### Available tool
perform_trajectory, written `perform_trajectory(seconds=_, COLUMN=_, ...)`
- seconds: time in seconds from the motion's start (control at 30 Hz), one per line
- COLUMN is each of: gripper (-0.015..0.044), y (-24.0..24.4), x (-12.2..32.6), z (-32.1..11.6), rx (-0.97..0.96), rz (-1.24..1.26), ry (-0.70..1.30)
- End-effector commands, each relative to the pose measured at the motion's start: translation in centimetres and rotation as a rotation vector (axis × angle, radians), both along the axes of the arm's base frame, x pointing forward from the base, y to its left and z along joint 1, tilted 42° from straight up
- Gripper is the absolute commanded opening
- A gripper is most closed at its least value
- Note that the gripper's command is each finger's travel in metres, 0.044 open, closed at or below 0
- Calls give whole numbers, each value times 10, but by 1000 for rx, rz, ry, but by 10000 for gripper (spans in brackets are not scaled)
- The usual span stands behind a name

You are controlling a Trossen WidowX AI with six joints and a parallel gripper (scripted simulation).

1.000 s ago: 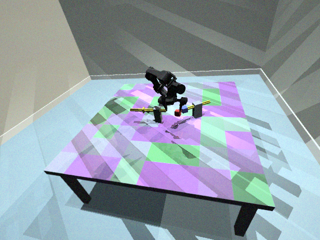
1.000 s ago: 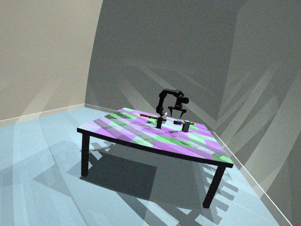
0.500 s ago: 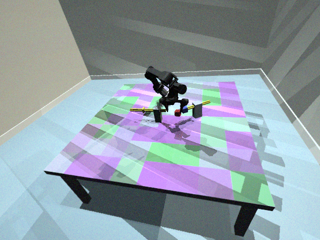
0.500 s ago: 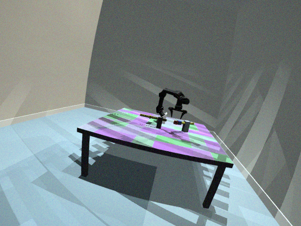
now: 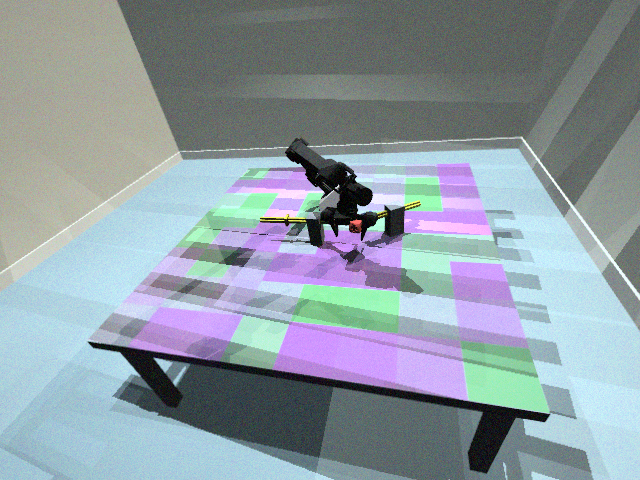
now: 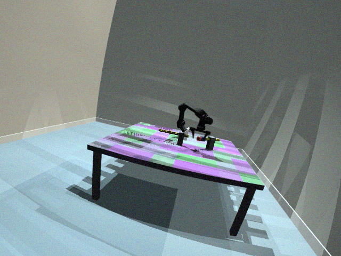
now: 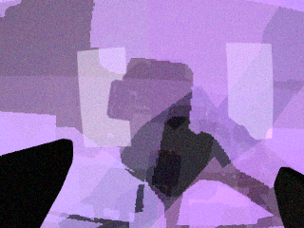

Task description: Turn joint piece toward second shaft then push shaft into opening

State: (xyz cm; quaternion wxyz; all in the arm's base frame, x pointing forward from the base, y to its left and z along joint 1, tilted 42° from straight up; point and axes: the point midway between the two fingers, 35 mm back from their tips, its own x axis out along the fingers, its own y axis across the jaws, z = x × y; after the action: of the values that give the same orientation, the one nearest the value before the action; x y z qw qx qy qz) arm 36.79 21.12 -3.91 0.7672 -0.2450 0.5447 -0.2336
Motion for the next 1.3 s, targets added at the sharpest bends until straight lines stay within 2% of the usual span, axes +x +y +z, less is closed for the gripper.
perform_trajectory(seconds=0.0, gripper=440, y=-10, x=1, z=-6, rx=-2, rz=4, ry=-5)
perform_trajectory(seconds=0.73, gripper=440, y=-12, x=-67, z=-19, rx=-2, rz=3, ry=-1)
perform_trajectory(seconds=1.27, gripper=440, y=-25, x=-62, z=-35, rx=-2, rz=4, ry=-2)
